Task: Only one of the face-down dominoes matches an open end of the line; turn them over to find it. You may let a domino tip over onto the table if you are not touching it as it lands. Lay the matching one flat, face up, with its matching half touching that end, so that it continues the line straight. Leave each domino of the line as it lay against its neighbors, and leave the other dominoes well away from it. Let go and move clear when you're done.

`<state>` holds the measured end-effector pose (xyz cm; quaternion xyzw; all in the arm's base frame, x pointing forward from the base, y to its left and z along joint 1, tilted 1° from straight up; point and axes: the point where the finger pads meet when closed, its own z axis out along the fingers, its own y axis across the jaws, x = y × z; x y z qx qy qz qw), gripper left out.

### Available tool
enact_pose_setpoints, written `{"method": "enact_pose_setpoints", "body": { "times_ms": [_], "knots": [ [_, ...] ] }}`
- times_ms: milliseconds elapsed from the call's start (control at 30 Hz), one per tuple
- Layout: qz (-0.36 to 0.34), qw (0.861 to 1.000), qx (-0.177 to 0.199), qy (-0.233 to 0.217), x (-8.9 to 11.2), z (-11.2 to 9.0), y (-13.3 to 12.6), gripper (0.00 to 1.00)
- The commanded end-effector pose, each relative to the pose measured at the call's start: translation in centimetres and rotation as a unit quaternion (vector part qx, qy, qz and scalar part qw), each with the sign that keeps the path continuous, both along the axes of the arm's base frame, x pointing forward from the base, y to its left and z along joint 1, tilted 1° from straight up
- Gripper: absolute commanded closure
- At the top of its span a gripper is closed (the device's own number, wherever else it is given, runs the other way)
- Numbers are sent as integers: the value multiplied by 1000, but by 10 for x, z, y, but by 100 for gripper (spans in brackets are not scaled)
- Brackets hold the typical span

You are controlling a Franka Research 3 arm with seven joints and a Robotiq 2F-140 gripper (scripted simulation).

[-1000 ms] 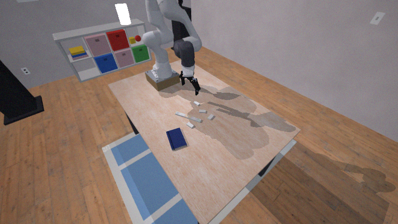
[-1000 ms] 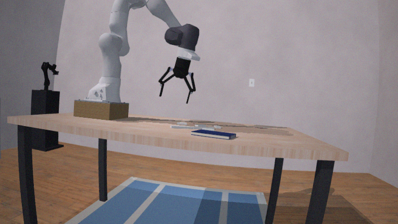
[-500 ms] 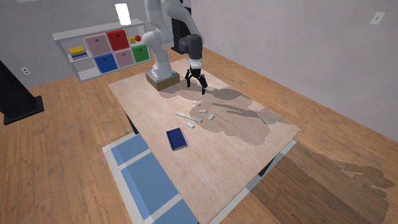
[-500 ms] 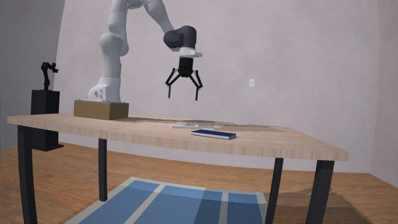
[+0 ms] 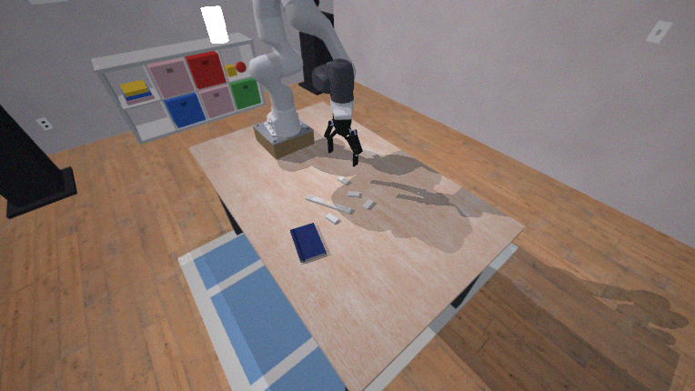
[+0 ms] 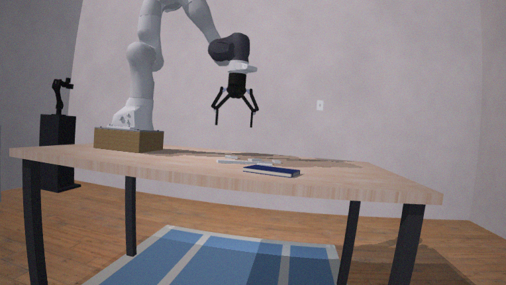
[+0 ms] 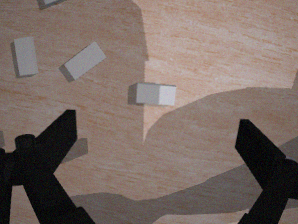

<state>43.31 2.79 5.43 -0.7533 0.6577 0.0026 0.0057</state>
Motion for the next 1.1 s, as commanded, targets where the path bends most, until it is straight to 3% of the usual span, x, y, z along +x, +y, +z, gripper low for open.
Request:
{"method": "enact_pose_setpoints", "body": {
  "times_ms": [0,800,867,967,1067],
  "knots": [
    [-11,1000,-2,-1,0,-1,0,0],
    [-4,1000,-1,0,0,0,0,0],
    [30,1000,-1,-1,1,-1,0,0],
    [151,989,-2,-2,3,-5,1,0],
    [182,983,-5,-1,6,-8,1,0]
  ]
}}
